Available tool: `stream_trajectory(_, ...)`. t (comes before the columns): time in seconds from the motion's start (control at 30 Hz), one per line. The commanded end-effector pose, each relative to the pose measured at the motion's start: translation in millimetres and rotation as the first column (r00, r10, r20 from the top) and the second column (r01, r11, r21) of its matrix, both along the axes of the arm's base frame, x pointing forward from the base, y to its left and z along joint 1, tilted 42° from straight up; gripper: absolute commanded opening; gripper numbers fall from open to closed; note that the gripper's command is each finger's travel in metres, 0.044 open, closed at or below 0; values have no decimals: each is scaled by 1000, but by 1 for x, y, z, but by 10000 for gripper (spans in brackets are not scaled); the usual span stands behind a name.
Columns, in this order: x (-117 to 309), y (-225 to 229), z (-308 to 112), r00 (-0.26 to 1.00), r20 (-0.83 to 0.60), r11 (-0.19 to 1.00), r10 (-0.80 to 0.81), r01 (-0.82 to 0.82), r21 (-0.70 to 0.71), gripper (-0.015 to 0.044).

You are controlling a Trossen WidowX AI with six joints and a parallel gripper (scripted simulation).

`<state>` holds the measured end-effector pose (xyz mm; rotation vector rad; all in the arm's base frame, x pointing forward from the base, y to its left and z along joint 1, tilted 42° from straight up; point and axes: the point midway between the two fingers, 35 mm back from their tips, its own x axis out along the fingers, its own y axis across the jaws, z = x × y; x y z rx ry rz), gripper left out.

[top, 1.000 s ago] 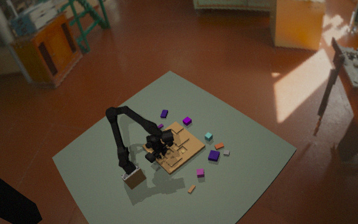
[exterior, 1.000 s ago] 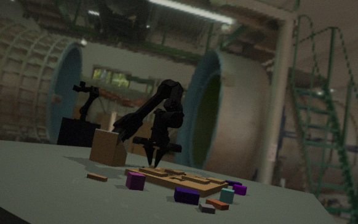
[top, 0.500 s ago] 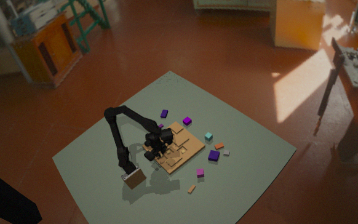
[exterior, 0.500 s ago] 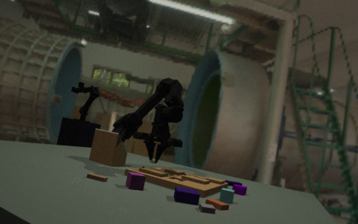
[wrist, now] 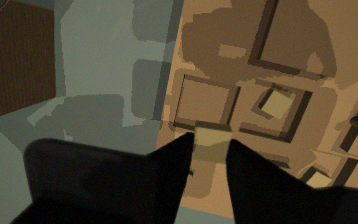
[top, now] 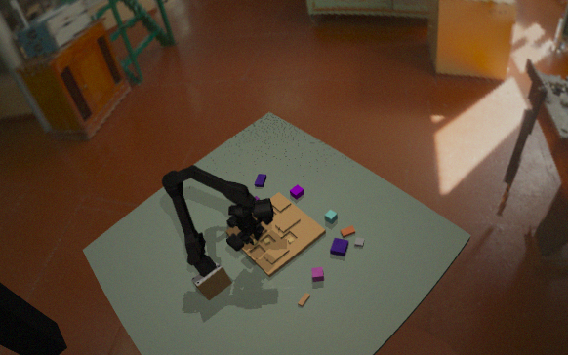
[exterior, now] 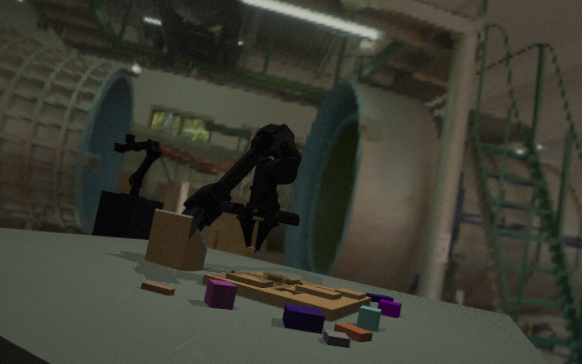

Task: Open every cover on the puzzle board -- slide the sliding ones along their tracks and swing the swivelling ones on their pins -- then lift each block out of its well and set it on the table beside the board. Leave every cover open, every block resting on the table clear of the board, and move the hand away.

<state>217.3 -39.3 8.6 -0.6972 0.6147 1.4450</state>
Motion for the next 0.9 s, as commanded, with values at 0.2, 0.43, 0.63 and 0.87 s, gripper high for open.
stream_trajectory(0.2, -1, -13, 16, 1000, 0, 1000, 6, -6, -7, 80)
stream_trajectory(0.43, 13, -4, 27, 1000, -4, 1000, 4, -4, -25, 80)
stream_trajectory(0.63, 24, 5, 38, 1000, -5, 999, 2, -2, -37, 80)
stream_trajectory(0.87, 36, 17, 51, 1000, -5, 999, 0, 0, -48, 80)
